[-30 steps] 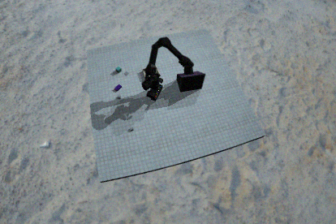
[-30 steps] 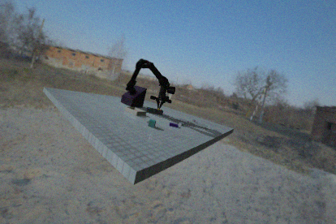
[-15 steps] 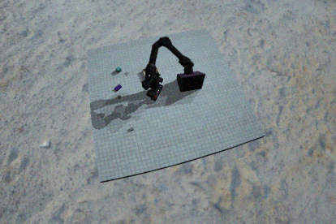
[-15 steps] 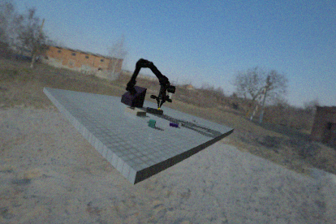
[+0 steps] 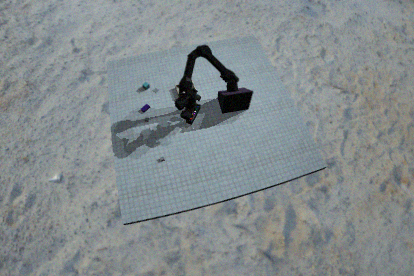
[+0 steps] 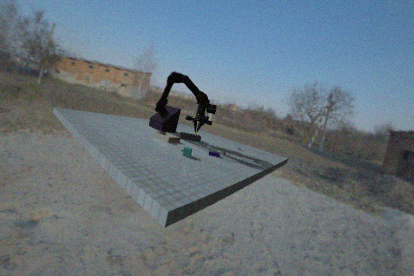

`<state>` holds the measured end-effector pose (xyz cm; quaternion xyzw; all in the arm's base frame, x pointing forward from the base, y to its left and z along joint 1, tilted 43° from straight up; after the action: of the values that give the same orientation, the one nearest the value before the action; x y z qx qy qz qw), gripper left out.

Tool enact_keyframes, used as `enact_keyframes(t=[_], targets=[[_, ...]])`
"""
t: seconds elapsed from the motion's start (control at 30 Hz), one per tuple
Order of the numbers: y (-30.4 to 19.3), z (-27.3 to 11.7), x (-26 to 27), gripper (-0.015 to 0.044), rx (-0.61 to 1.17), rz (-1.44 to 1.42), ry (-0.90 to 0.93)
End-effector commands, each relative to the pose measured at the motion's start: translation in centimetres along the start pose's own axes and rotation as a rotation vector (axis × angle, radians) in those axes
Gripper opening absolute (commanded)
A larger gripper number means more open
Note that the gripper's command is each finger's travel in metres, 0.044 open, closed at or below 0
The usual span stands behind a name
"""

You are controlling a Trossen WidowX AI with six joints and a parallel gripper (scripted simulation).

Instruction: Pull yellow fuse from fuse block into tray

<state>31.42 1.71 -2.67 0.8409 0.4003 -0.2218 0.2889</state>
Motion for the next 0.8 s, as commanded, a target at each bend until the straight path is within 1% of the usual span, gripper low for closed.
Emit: enact_keyframes(t=[0.0, 0.53, 0.77], targets=[[0.0, -0.3, 0.0, 0.0000, 0.002, 0.004, 0.002], [-0.1, -1.0, 0.0, 0.0000, 0.001, 0.004, 0.002], [0.0, -2.1, 0.0, 0.0000, 0.002, 0.003, 0.002]])
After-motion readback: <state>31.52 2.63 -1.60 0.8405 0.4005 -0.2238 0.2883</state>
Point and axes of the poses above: the point midway between the two fingers, 35 mm back from their tips, its own z axis out along the fingers, its own x axis across the jaws, y = z × x, the point moved 6 cm from there along -z, back along the fingers, and after that the axes turned 9 degrees about -z, right-handed, at the moved point
